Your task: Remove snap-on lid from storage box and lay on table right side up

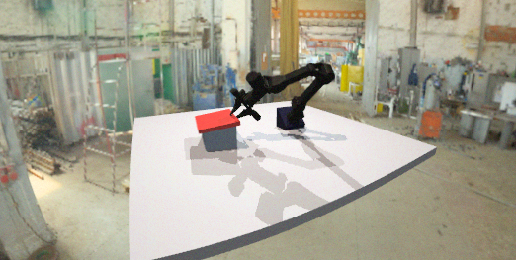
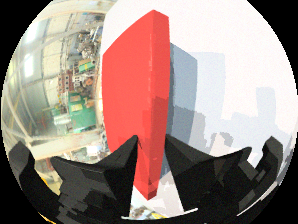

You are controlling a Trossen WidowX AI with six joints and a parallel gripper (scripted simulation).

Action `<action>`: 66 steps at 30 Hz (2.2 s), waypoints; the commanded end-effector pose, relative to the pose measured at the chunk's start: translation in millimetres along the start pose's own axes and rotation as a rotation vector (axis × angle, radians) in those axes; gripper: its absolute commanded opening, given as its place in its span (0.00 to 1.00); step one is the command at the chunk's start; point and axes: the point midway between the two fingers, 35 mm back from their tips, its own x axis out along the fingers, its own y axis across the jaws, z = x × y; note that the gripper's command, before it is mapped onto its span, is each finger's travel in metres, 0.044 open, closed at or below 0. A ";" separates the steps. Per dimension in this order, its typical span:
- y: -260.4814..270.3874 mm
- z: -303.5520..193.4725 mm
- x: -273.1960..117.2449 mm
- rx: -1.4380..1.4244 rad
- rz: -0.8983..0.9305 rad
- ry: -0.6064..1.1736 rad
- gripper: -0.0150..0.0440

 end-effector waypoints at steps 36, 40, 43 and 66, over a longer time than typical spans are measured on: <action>51.0 -0.3 -23.1 -0.003 0.007 -0.003 0.25; 55.1 -0.3 -26.4 -0.003 0.007 -0.003 0.25; 58.0 -0.2 -28.9 -0.004 0.007 -0.003 0.25; 80.7 -0.1 -48.1 -0.004 0.007 -0.004 0.25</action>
